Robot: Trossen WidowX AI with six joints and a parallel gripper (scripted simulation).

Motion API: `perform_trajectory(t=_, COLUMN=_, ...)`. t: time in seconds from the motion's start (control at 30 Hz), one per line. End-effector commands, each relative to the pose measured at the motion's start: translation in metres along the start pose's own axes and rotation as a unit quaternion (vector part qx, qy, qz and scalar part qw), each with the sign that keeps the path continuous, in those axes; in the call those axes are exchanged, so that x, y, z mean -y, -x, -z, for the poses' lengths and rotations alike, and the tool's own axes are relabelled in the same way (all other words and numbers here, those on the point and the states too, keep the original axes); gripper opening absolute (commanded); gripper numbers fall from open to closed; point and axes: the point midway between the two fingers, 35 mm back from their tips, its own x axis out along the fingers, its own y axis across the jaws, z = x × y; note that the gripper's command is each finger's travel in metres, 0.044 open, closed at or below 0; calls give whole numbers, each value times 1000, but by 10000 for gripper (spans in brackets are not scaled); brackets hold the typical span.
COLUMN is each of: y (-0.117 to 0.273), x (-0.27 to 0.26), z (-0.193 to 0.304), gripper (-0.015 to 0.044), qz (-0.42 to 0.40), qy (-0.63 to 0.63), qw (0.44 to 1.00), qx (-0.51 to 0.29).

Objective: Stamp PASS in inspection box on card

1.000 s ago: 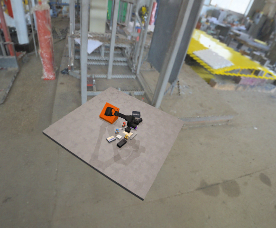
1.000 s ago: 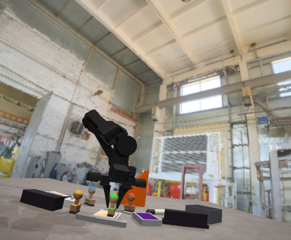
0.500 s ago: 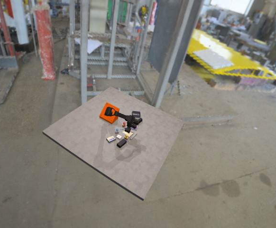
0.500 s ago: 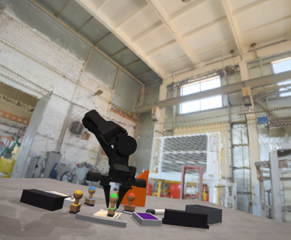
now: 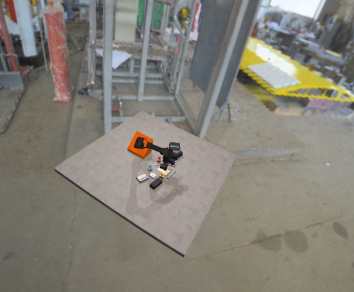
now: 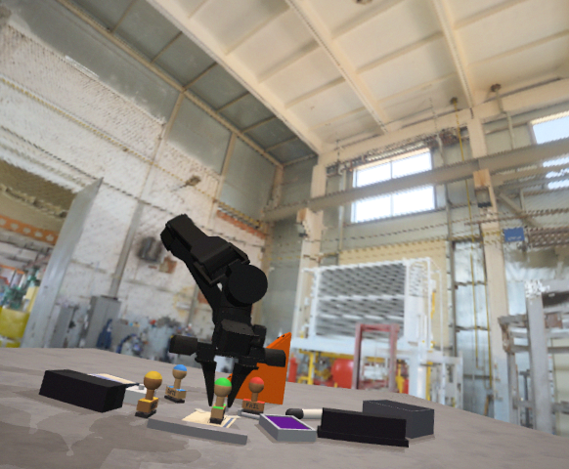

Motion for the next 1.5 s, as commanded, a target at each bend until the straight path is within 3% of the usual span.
perform_trajectory(t=0.0, y=-2, x=1, z=0, gripper=0, qz=2, qy=-1, qw=1000, qx=-1)
perform_trajectory(t=1.47, y=16, x=0, z=-1, gripper=0, qz=1, qy=-1, qw=1000, qx=-1)
